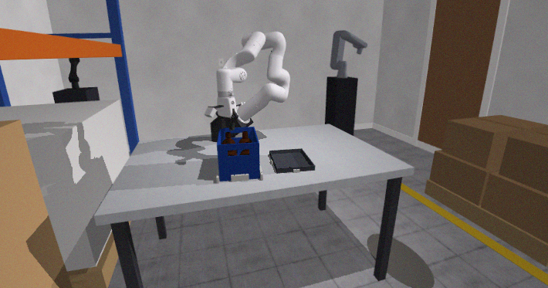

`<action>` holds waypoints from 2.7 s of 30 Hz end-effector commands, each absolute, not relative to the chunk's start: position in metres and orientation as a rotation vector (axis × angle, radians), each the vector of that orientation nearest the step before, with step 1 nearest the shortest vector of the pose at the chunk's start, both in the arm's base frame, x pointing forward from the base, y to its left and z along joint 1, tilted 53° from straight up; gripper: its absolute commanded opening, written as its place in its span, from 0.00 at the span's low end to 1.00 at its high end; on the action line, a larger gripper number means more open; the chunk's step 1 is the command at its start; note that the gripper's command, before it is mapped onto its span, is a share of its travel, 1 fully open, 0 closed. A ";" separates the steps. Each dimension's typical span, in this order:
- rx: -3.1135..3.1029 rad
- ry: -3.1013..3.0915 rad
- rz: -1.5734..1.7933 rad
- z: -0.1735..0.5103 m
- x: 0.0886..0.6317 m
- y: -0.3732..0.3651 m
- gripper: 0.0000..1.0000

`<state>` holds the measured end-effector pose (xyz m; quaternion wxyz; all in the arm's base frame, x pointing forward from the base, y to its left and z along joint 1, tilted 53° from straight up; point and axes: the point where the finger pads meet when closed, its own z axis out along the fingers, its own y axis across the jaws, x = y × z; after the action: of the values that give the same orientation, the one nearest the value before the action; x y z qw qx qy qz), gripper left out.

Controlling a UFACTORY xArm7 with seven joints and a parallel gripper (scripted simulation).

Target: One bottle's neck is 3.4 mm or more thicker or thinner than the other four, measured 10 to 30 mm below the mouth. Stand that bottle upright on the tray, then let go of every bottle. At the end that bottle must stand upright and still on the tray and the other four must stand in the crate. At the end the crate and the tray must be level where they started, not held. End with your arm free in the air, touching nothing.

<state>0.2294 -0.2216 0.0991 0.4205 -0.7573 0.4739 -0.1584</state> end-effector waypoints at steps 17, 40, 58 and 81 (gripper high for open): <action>-1.898 1.190 -0.400 0.092 0.237 -0.217 0.65; -1.898 1.190 -0.400 0.079 0.251 -0.206 0.65; -1.898 1.190 -0.400 0.075 0.255 -0.204 0.65; -1.898 1.190 -0.400 0.075 0.255 -0.204 0.00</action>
<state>0.2552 -0.2020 0.0750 0.4205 -0.7573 0.4739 -0.1584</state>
